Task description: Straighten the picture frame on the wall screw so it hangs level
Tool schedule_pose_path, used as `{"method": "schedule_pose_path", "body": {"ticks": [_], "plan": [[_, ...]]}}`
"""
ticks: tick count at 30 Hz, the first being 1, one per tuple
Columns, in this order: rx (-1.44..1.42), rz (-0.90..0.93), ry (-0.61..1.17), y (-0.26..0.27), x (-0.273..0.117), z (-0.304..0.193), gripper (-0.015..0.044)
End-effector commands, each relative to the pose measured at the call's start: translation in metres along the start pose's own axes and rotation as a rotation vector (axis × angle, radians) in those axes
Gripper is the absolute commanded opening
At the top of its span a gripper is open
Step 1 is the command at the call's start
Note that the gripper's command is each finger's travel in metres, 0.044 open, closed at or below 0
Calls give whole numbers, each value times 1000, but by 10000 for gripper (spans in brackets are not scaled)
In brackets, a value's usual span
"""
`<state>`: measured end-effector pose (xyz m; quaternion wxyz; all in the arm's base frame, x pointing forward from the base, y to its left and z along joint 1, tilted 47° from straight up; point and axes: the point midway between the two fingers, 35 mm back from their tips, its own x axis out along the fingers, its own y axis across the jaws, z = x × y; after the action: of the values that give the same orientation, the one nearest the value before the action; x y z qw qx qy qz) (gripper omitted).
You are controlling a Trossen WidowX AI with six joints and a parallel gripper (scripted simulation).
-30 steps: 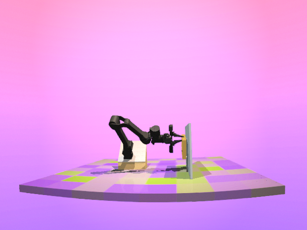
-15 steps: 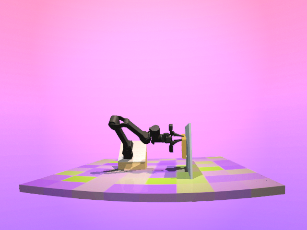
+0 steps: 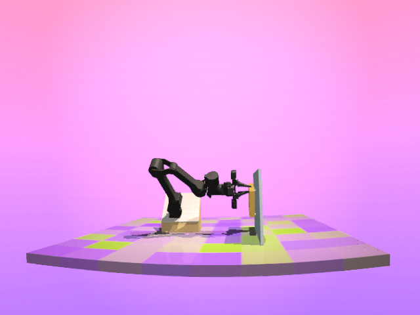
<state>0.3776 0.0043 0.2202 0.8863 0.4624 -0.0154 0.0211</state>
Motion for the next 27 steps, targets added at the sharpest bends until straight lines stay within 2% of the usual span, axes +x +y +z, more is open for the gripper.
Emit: {"method": "schedule_pose_path", "body": {"ticks": [1,27], "plan": [[-5,15,2,4,0,-1,0],[-5,15,2,4,0,-8,0]]}}
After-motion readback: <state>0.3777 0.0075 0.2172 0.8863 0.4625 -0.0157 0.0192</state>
